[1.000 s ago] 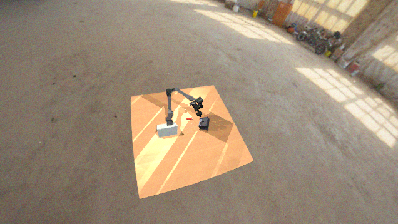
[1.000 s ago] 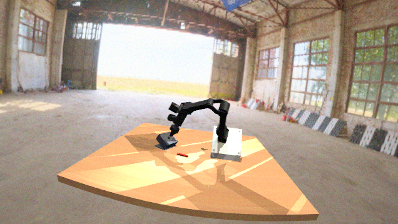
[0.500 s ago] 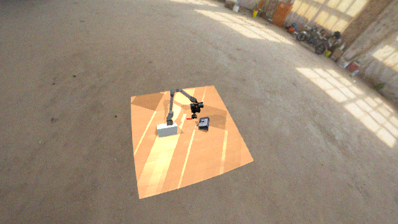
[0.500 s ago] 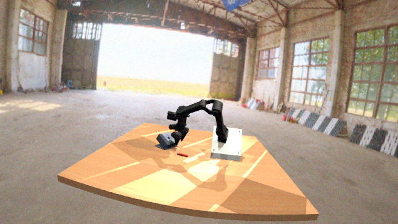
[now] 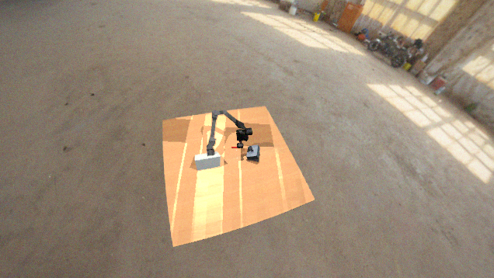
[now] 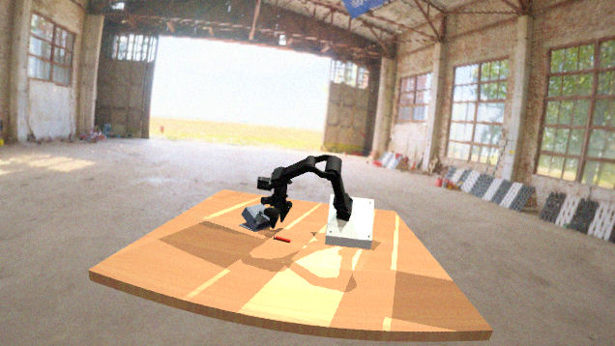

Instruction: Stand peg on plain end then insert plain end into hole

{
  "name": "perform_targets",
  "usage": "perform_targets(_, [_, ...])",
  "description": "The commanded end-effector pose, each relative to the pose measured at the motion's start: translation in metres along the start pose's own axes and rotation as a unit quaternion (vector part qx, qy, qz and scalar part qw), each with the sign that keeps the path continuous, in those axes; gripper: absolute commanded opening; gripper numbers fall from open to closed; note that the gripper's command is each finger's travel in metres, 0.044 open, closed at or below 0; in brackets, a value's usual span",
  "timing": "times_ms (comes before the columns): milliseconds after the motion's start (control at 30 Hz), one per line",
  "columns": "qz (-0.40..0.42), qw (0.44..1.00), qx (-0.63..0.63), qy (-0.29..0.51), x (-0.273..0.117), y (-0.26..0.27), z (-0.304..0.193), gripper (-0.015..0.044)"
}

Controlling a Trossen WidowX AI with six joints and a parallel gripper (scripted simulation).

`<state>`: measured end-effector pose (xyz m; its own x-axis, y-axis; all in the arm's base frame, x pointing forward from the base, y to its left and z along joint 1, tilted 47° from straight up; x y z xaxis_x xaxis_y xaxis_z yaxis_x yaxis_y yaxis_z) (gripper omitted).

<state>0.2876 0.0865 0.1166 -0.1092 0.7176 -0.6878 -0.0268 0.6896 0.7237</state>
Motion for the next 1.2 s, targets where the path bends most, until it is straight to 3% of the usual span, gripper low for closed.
perform_targets(0, [0.003,1.0,0.002,0.001,0.006,0.0,0.0,0.044])
perform_targets(1167, [0.006,1.0,0.002,0.001,0.062,0.001,-0.002,0.044])
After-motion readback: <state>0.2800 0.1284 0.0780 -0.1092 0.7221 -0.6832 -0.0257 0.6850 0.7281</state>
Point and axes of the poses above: the point midway between the two fingers, 35 mm back from their tips, its own x axis out along the fingers, its own y axis across the jaws, z = x × y, the point moved 8 cm from there along -x, back along the fingers, and after that the axes turned 7 degrees about -x, right-handed, at the moved point
